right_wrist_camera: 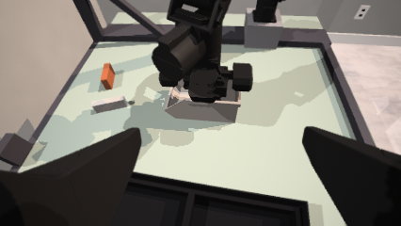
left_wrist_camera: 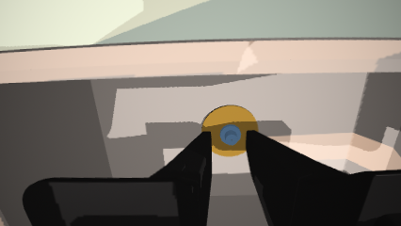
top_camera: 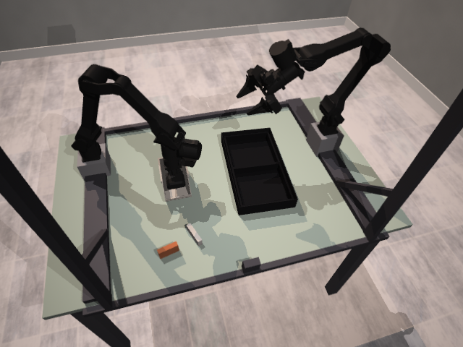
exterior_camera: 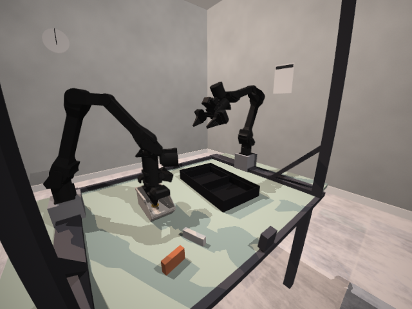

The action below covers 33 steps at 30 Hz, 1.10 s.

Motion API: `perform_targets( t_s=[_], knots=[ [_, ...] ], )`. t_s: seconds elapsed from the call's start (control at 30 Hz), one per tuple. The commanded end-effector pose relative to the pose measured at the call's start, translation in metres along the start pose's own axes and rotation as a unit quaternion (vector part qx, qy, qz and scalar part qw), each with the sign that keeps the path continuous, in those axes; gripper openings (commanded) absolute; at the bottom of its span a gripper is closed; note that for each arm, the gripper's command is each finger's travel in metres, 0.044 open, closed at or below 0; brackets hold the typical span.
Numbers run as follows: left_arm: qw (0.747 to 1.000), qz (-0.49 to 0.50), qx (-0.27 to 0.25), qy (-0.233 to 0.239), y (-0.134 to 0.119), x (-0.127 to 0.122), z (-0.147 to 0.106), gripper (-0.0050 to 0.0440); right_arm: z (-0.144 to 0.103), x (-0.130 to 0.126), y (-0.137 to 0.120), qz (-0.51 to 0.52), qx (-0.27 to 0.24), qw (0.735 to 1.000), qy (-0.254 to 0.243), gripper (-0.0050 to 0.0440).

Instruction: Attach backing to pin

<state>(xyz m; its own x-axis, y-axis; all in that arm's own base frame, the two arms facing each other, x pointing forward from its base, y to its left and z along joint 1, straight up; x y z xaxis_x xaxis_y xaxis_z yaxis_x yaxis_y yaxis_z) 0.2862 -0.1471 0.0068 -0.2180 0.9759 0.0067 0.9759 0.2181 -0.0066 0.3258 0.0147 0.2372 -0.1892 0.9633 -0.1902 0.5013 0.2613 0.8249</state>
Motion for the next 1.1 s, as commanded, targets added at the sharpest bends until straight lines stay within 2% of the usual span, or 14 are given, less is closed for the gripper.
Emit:
perform_targets(
  t_s=[0.0,0.13,0.27,0.33,0.47,0.63,0.83,0.9,1.0,1.07],
  knots=[
    [1.000,-0.001,-0.023,-0.018,0.008,-0.006,-0.025,0.0090,-0.004,-0.002,0.006,-0.001,-0.011,1.000,-0.003,0.0440],
    [1.000,-0.001,-0.023,-0.018,0.008,-0.006,-0.031,0.0090,-0.004,-0.002,0.006,-0.001,-0.011,1.000,-0.003,0.0440],
    [1.000,-0.001,-0.023,-0.018,0.006,-0.005,-0.059,0.0090,-0.004,-0.002,0.006,-0.001,-0.011,1.000,-0.003,0.0440],
    [1.000,-0.001,-0.023,-0.018,0.006,-0.005,-0.059,0.0090,-0.004,-0.002,0.006,-0.001,-0.011,1.000,-0.003,0.0440],
    [1.000,-0.001,-0.023,-0.018,0.005,-0.004,-0.092,0.0090,-0.004,-0.002,0.006,-0.001,-0.011,1.000,-0.003,0.0440],
    [0.999,0.016,-0.025,-0.015,-0.003,0.000,-0.089,0.0210,-0.004,-0.002,0.006,-0.001,-0.011,1.000,-0.003,0.0440],
    [0.991,0.100,-0.082,-0.042,-0.017,0.005,-0.096,0.0354,-0.004,-0.002,0.006,-0.001,-0.011,1.000,-0.003,0.0440],
    [0.991,0.100,-0.082,-0.042,-0.017,0.005,-0.096,0.0354,-0.004,-0.002,0.006,-0.001,-0.011,1.000,-0.003,0.0440],
    [0.983,0.139,-0.108,-0.055,-0.023,0.008,-0.099,0.0426,-0.004,-0.002,0.006,-0.001,-0.011,1.000,-0.003,0.0440],
    [0.977,0.161,-0.122,-0.063,-0.027,0.010,-0.100,0.0440,-0.004,-0.002,0.006,-0.001,-0.011,1.000,-0.003,0.0440]
  ],
)
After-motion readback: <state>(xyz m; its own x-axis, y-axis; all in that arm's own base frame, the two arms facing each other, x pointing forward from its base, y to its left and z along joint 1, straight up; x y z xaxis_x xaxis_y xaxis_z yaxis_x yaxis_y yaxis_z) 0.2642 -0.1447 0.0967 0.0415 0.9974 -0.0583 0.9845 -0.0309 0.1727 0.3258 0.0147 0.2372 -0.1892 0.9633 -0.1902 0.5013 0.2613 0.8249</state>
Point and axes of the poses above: on each arm, the point midway between the two fingers, 35 mm back from their tips, its own z axis out along the fingers, its own x axis across the jaws, y = z × x, the point moved 3 cm from there along -z, back along the fingers, and after that the axes turned 13 degrees about -z, right-handed, at the moved point
